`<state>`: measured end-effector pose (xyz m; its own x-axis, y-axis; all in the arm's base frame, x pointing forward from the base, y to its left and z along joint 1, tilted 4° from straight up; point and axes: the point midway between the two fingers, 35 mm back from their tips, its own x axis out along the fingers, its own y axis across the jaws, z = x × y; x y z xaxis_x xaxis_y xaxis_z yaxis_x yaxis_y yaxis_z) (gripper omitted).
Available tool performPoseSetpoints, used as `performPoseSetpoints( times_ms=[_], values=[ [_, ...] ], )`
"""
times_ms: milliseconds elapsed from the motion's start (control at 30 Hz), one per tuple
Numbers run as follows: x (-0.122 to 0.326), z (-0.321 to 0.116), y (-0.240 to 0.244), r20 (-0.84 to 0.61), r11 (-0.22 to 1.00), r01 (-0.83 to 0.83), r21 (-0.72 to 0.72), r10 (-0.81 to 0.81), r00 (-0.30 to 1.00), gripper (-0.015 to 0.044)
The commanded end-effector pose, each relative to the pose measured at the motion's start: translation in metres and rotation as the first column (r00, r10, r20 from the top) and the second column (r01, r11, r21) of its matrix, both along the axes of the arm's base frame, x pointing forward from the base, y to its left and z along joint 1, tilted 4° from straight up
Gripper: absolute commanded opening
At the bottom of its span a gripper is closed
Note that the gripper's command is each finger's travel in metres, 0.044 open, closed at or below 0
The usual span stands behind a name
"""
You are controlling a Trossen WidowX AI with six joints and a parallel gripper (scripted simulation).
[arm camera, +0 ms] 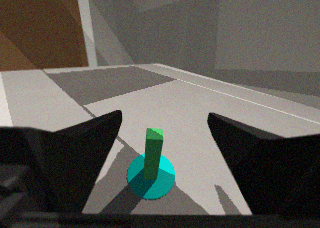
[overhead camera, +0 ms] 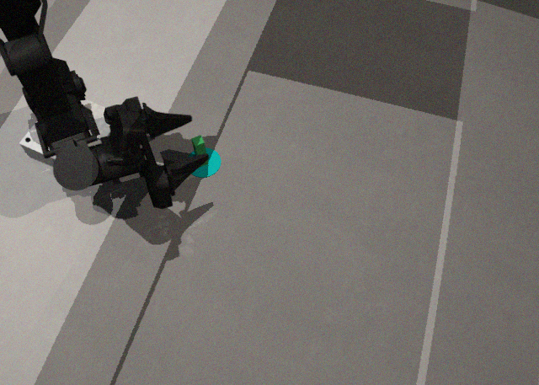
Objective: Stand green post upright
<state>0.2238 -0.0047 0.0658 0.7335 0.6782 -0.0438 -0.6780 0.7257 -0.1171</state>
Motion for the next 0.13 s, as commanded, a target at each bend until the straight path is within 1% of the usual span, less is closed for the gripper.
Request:
performPoseSetpoints(
  times_ms=[0, 100],
  values=[
    [0.0005, 0.0083, -0.0015, -0.003, 1.000, -0.001, 0.010, 0.001, 1.000, 0.0400],
    [0.0004, 0.0149, -0.0022, -0.007, 1.000, 0.000, 0.017, 0.000, 1.000, 0.0400]
  ],
)
